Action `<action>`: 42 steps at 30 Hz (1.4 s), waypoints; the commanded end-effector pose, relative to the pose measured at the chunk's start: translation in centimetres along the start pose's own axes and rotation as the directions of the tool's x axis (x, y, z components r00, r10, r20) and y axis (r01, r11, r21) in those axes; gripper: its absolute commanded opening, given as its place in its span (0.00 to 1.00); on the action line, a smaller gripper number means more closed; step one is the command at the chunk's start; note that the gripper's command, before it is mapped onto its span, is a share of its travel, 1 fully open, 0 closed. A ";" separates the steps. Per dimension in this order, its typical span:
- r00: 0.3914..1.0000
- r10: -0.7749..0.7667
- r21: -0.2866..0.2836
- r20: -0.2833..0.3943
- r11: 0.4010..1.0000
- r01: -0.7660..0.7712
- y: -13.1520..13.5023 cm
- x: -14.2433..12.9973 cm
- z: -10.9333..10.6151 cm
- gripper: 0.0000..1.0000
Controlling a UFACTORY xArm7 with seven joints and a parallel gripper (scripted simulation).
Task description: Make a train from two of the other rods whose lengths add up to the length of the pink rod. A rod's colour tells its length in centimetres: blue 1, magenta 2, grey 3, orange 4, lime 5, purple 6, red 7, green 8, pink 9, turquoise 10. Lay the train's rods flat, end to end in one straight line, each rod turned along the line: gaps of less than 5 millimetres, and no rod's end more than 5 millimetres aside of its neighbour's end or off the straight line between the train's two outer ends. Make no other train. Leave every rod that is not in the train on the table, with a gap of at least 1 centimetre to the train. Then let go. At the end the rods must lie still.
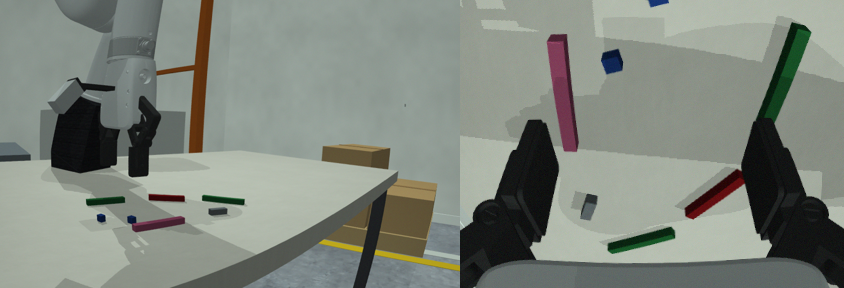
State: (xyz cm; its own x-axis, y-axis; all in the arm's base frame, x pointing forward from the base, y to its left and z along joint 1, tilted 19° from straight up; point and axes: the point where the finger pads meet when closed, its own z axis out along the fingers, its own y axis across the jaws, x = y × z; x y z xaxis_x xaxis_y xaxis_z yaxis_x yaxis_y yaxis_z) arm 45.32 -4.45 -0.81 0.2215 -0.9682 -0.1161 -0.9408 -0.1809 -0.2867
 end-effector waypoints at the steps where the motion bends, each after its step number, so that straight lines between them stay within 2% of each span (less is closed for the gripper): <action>1: 0.995 -0.099 -0.004 0.008 0.995 0.099 -0.5 -0.7 -0.2 1.00; 2: 0.980 -0.197 -0.004 0.008 0.980 0.197 -0.9 -1.6 -0.3 1.00; 8: 0.933 -0.359 -0.004 0.009 0.933 0.359 -1.5 -3.1 -0.5 1.00; 16: 0.801 -0.598 -0.002 0.010 0.801 0.598 -2.4 -5.5 -0.8 1.00; 18: 0.801 -0.598 -0.002 0.010 0.801 0.598 -2.4 -5.5 -0.8 1.00; 19: 0.738 -0.675 -0.001 0.010 0.738 0.675 -2.7 -6.4 -0.9 1.00; 23: 0.669 -0.744 0.000 0.010 0.669 0.744 -3.0 -7.3 -1.1 1.00; 33: 0.377 -0.926 0.003 0.008 0.378 0.926 -3.8 -10.5 -1.5 1.00; 35: 0.377 -0.926 0.003 0.008 0.378 0.926 -3.8 -10.5 -1.5 1.00; 36: 0.283 -0.959 0.004 0.007 0.283 0.959 -4.0 -11.4 -1.7 1.00; 39: 0.220 -0.975 0.004 0.007 0.220 0.975 -4.1 -12.0 -1.8 1.00; 42: 0.118 -0.993 0.005 0.005 0.118 0.993 -4.2 -13.0 -2.0 1.00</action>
State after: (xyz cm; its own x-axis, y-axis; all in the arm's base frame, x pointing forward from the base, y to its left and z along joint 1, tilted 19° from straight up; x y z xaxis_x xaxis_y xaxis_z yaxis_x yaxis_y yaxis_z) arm 45.95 7.38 3.27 0.9664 -0.0658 0.2485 -0.0197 -0.9827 -0.1839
